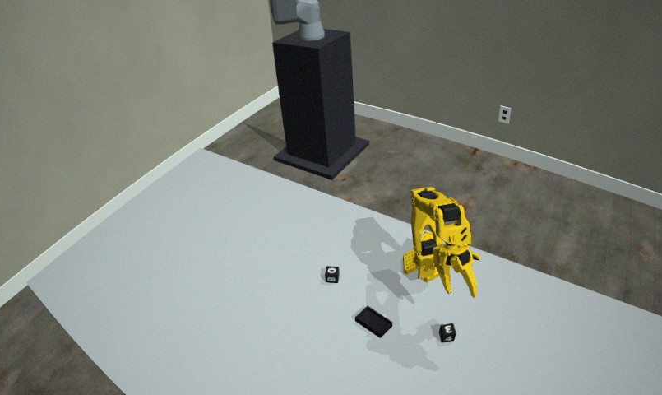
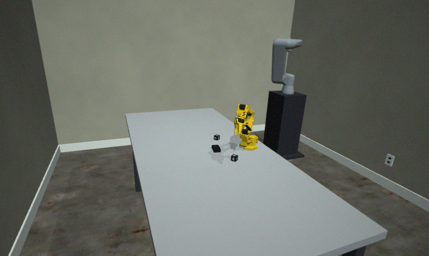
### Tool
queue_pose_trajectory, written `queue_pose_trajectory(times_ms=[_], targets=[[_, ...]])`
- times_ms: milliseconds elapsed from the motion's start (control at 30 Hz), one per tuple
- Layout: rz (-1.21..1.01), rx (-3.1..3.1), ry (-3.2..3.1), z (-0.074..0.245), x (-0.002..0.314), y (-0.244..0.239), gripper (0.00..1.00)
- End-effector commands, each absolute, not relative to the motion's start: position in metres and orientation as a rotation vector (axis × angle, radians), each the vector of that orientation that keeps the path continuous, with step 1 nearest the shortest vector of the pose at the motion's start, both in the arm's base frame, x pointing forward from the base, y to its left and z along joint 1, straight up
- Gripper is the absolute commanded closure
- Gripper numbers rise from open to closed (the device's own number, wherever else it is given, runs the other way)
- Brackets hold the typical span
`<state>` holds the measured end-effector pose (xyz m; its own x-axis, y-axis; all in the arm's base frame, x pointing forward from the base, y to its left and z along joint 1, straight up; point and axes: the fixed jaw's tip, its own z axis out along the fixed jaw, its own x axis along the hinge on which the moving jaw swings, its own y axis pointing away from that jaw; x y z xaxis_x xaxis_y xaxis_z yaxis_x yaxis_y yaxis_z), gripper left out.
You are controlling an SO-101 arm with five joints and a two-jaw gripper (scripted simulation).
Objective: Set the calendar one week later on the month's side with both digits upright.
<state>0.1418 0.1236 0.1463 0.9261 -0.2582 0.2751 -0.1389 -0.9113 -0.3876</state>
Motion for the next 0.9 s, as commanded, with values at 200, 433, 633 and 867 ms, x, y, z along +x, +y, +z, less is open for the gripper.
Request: queue_pose_trajectory(times_ms=[200,433,633,867], targets=[[-0.400,-2.562,0.660,0.1488,0.1399,0.1282,0.65],[-0.326,-2.462,0.913,0.1455,0.1378,0.1301,0.65],[-0.281,-2.393,1.057,0.1435,0.1367,0.1314,0.65],[-0.259,-2.357,1.125,0.1426,0.1362,0.1320,0.65]])
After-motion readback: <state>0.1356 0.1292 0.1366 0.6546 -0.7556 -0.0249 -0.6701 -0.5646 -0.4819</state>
